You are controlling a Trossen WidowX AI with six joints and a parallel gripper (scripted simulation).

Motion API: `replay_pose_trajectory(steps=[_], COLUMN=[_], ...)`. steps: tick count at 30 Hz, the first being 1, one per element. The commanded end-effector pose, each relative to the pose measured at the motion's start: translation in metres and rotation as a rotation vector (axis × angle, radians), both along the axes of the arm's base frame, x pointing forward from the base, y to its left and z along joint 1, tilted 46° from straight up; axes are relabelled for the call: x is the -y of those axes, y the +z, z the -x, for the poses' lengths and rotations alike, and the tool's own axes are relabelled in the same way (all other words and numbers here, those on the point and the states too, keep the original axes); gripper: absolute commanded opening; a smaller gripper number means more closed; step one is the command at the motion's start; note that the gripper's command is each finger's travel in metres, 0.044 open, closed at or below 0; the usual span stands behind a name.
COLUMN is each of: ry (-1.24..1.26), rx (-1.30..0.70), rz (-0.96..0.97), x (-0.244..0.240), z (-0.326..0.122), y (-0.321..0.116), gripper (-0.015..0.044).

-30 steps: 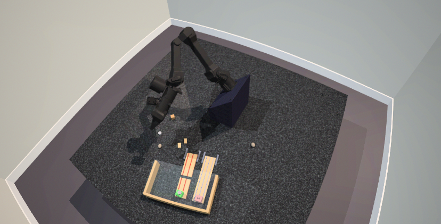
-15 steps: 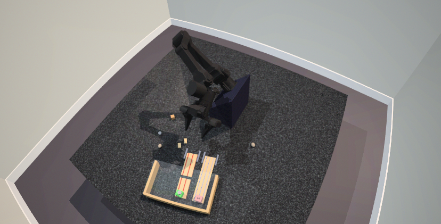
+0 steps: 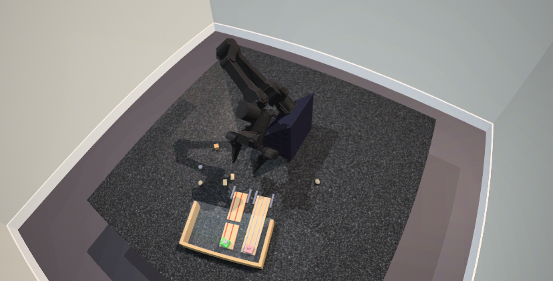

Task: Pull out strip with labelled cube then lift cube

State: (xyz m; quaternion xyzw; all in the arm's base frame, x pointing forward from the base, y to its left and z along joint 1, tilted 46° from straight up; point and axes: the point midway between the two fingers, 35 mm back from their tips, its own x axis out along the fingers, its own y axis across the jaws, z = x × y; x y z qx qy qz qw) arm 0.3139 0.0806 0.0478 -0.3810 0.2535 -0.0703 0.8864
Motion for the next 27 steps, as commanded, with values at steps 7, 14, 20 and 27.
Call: replay_pose_trajectory(steps=[7, 14, 20, 27], ry=[-0.056, -0.193, -0.331, -0.498], rx=[-0.134, -0.400, -0.611, -0.818], rz=[0.036, 0.092, 0.143, 0.216], x=[-0.003, -0.001, 0.006, 0.020], z=[-0.020, -0.045, -0.054, -0.052], y=[-0.023, -0.068, -0.102, -0.126], gripper=[0.0269, 0.0085, 0.0000, 0.0000])
